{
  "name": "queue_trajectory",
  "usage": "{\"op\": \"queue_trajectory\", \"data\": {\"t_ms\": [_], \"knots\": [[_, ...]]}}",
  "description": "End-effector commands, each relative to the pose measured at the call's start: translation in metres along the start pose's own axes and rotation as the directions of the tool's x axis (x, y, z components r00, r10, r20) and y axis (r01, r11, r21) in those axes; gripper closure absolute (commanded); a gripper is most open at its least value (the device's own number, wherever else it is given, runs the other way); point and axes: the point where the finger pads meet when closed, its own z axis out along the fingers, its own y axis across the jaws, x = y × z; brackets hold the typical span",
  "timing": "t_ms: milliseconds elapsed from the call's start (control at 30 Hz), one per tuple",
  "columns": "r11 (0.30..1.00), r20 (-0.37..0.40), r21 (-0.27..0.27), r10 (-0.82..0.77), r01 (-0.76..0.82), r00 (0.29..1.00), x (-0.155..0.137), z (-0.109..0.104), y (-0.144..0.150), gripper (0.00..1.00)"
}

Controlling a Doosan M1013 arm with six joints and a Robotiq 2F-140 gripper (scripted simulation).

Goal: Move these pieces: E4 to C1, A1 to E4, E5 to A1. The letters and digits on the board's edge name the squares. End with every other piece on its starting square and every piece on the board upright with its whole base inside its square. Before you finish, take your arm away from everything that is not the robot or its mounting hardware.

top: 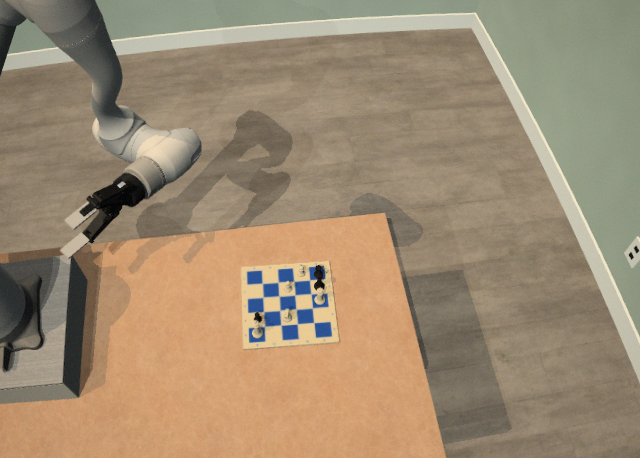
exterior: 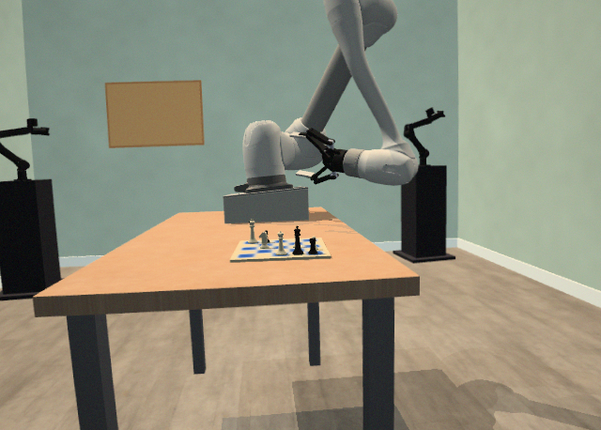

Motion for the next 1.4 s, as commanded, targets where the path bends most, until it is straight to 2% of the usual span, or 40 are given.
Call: {"op": "queue_trajectory", "data": {"t_ms": [0, 33, 100, 167, 233, 267, 300, 333, 367, 400, 433, 467, 500, 533, 567, 600, 667, 700, 733, 767, 800, 833, 867, 900, 933, 1000, 1033, 1100, 1167, 1367], "knots": [[0.993, 0.069, 0.032, -0.116, 0.114, 0.991, -0.025, -0.038, -0.003, 0.00], [0.983, 0.104, 0.054, -0.180, 0.175, 0.978, -0.039, -0.059, -0.004, 0.00], [0.983, 0.104, 0.054, -0.180, 0.175, 0.978, -0.039, -0.059, -0.004, 0.00], [0.948, 0.175, 0.110, -0.315, 0.300, 0.933, -0.068, -0.106, -0.005, 0.00], [0.948, 0.175, 0.110, -0.315, 0.300, 0.933, -0.068, -0.106, -0.005, 0.00], [0.922, 0.208, 0.143, -0.385, 0.361, 0.899, -0.083, -0.130, -0.006, 0.00], [0.922, 0.208, 0.143, -0.385, 0.361, 0.899, -0.083, -0.130, -0.006, 0.00], [0.890, 0.240, 0.177, -0.453, 0.421, 0.858, -0.099, -0.155, -0.006, 0.00], [0.890, 0.240, 0.177, -0.453, 0.421, 0.858, -0.099, -0.155, -0.006, 0.00], [0.853, 0.267, 0.216, -0.520, 0.476, 0.811, -0.115, -0.181, -0.007, 0.00], [0.853, 0.267, 0.216, -0.520, 0.476, 0.811, -0.115, -0.181, -0.007, 0.00], [0.811, 0.292, 0.255, -0.584, 0.527, 0.757, -0.131, -0.206, -0.008, 0.00], [0.811, 0.292, 0.255, -0.584, 0.527, 0.757, -0.131, -0.206, -0.008, 0.00], [0.765, 0.313, 0.295, -0.644, 0.572, 0.699, -0.147, -0.231, -0.008, 0.00], [0.765, 0.313, 0.295, -0.644, 0.572, 0.699, -0.147, -0.231, -0.008, 0.00], [0.716, 0.329, 0.336, -0.698, 0.612, 0.636, -0.163, -0.256, -0.009, 0.00], [0.716, 0.329, 0.336, -0.698, 0.612, 0.636, -0.163, -0.256, -0.009, 0.00], [0.665, 0.342, 0.376, -0.747, 0.645, 0.571, -0.178, -0.280, -0.009, 0.00], [0.665, 0.342, 0.376, -0.747, 0.645, 0.571, -0.178, -0.280, -0.009, 0.00], [0.614, 0.350, 0.415, -0.789, 0.671, 0.506, -0.192, -0.303, -0.010, 0.00], [0.614, 0.350, 0.415, -0.789, 0.671, 0.506, -0.192, -0.303, -0.010, 0.00], [0.564, 0.355, 0.451, -0.825, 0.692, 0.441, -0.206, -0.324, -0.010, 0.00], [0.564, 0.355, 0.451, -0.825, 0.692, 0.441, -0.206, -0.324, -0.010, 0.00], [0.516, 0.356, 0.485, -0.854, 0.706, 0.380, -0.218, -0.344, -0.011, 0.00], [0.516, 0.356, 0.485, -0.854, 0.706, 0.380, -0.218, -0.344, -0.011, 0.00], [0.431, 0.353, 0.541, -0.896, 0.722, 0.271, -0.240, -0.378, -0.012, 0.00], [0.431, 0.353, 0.541, -0.896, 0.722, 0.271, -0.240, -0.378, -0.012, 0.00], [0.367, 0.345, 0.581, -0.920, 0.727, 0.188, -0.256, -0.403, -0.012, 0.00], [0.325, 0.338, 0.607, -0.932, 0.725, 0.134, -0.266, -0.420, -0.013, 0.00], [0.297, 0.332, 0.625, -0.938, 0.722, 0.099, -0.273, -0.431, -0.013, 0.00]]}}
